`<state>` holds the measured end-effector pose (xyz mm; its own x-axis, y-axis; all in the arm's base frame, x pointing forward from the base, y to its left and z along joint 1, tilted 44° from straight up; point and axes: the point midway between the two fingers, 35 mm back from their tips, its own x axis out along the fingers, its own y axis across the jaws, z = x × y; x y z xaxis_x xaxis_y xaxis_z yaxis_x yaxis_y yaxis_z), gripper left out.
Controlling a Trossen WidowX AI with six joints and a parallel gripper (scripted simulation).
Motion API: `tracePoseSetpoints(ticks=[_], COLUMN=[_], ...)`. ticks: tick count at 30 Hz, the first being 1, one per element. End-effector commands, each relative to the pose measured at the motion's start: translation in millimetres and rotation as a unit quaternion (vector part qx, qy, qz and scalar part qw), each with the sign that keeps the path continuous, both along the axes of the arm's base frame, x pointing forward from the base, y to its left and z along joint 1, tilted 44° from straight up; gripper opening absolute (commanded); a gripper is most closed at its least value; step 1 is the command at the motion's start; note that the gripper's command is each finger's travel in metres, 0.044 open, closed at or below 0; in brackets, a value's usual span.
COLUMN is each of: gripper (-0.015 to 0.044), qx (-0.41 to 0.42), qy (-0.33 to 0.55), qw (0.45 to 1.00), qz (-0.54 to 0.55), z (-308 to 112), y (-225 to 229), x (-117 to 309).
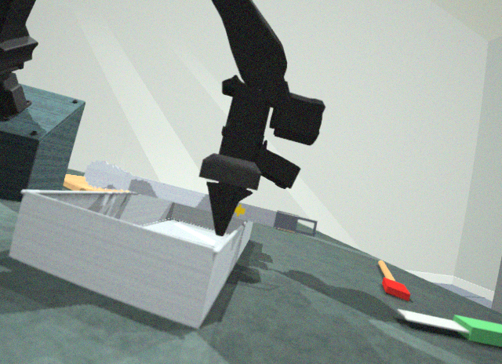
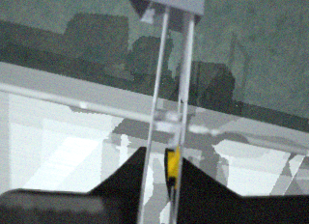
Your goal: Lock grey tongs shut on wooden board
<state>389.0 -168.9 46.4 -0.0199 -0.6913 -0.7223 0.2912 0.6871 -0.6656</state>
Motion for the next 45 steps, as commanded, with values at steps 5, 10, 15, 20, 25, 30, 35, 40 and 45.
tracePoseSetpoints(ticks=[5, 10, 15, 20, 25, 30, 35, 40, 45], gripper=[-0.0011, -0.0143, -0.0150, -0.0150, -0.0150, -0.0150, -0.0150, -0.0150, -0.0150], qx=[-0.001, -0.001, -0.001, 0.003, 0.003, 0.002, 0.002, 0.003, 0.007], qy=[0.000, 0.000, 0.000, 0.000, 0.003, 0.003, 0.003, -0.002, -0.035], qw=[1.000, 1.000, 1.000, 1.000, 1.000, 1.000, 1.000, 1.000, 0.999], qz=[-0.001, -0.001, -0.001, 0.000, 0.000, 0.000, 0.000, -0.007, -0.040], z=[0.6, 0.6, 0.6, 28.8, 83.0, 90.4, 90.4, 85.0, 69.2], y=[-0.1, -0.1, -0.1, 29.2, 81.1, 87.7, 87.7, 89.7, 108.2], x=[-0.1, -0.1, -0.1, 6.7, 4.9, 3.4, 3.4, 4.3, 10.4])
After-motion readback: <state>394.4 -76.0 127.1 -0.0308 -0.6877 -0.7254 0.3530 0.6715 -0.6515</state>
